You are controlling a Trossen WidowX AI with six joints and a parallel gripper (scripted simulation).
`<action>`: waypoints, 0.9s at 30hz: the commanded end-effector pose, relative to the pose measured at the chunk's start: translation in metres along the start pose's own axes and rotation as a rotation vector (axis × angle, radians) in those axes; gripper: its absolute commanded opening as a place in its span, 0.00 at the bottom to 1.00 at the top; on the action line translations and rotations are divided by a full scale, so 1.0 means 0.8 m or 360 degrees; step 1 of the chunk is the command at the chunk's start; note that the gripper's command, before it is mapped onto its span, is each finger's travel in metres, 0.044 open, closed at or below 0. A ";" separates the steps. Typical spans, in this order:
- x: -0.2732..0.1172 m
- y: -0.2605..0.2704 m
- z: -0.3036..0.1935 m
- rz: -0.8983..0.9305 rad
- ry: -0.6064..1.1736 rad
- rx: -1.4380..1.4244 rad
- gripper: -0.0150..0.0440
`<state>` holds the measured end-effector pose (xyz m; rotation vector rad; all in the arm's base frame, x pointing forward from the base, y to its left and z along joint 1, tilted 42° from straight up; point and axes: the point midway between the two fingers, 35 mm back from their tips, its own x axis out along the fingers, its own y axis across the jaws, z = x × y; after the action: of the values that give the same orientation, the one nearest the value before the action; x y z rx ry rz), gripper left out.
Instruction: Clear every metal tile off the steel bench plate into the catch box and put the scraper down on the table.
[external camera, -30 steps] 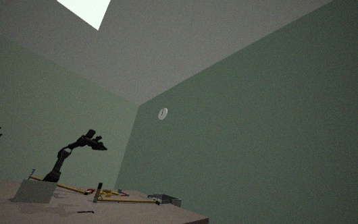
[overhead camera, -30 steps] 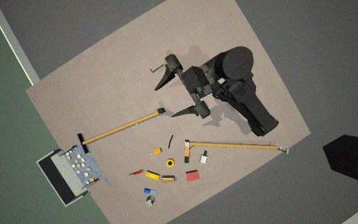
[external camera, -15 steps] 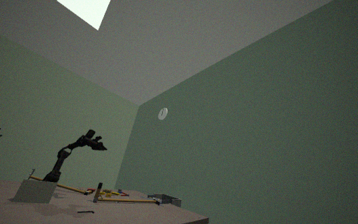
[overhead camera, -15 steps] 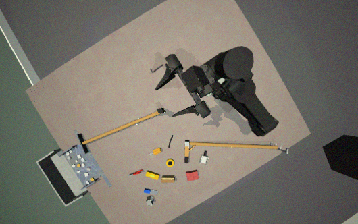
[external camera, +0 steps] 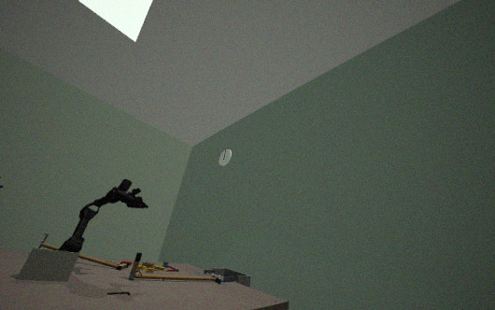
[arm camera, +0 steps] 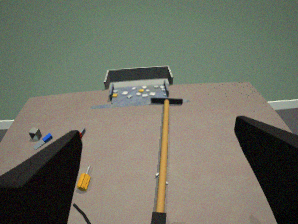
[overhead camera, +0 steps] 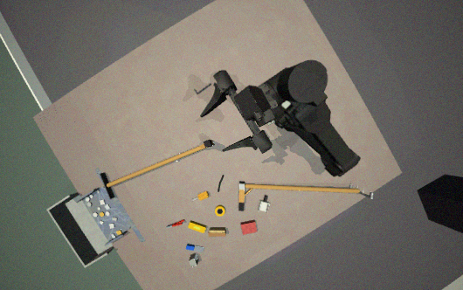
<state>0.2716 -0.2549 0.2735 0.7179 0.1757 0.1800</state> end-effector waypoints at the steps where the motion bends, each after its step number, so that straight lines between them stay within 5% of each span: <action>1: 0.005 -0.002 0.001 0.0002 0.0011 0.0013 1.00; 27: 0.125 -0.042 -0.008 -0.0091 0.0305 0.0227 1.00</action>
<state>0.3592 -0.2538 0.2411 0.8348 0.3693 0.1877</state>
